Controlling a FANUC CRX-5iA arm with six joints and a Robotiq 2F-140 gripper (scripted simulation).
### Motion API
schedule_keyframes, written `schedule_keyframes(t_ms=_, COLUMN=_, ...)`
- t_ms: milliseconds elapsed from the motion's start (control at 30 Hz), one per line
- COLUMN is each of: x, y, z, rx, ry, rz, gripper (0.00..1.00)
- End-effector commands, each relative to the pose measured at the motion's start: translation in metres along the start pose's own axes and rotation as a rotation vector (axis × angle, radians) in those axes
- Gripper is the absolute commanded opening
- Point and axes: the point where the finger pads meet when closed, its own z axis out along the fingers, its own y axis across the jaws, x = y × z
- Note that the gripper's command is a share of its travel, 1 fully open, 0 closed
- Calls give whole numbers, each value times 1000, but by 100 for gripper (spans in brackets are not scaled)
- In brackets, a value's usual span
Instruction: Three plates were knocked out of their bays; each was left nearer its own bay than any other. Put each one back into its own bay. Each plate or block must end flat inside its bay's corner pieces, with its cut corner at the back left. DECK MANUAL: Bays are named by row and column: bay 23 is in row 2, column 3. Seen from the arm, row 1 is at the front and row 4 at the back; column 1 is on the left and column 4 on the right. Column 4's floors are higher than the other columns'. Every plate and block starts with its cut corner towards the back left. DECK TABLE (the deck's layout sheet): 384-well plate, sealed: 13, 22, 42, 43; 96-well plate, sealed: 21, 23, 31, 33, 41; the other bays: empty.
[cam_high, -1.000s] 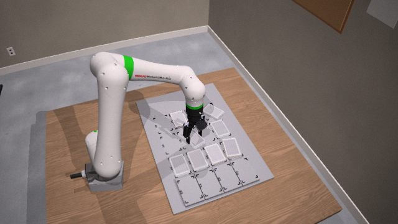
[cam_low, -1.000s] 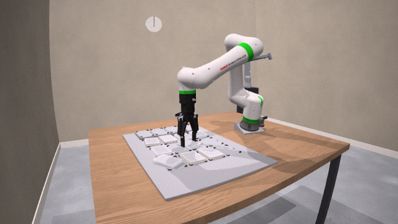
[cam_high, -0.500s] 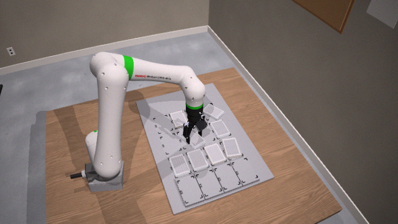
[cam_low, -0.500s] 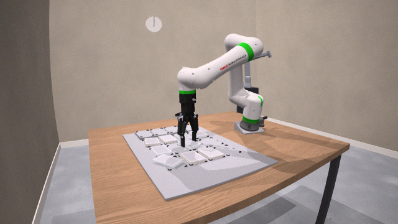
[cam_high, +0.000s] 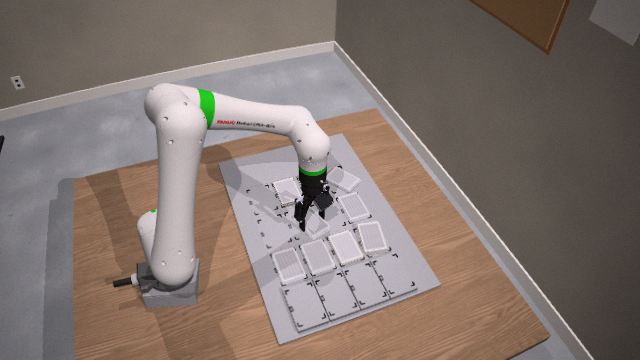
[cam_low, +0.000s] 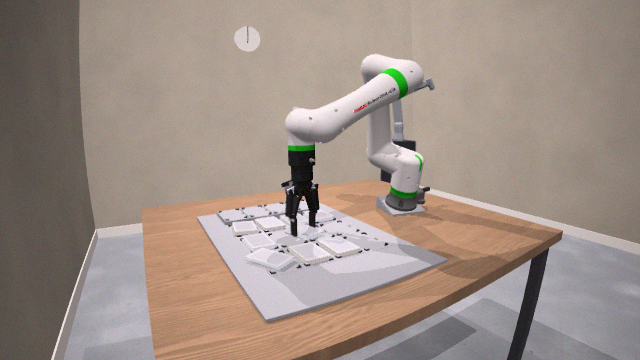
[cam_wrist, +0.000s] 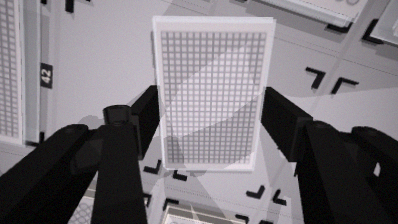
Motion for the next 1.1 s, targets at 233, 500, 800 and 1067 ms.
schedule_keyframes(t_ms=233, x=0, y=-1, z=-1, rx=2, ry=1, rz=0, gripper=57)
schedule_keyframes(t_ms=500, x=0, y=-1, z=-1, rx=2, ry=1, rz=0, gripper=10)
schedule_keyframes(t_ms=800, x=0, y=-1, z=-1, rx=2, ry=1, rz=0, gripper=10)
schedule_keyframes(t_ms=1067, x=0, y=-1, z=-2, rx=2, ry=1, rz=0, gripper=10)
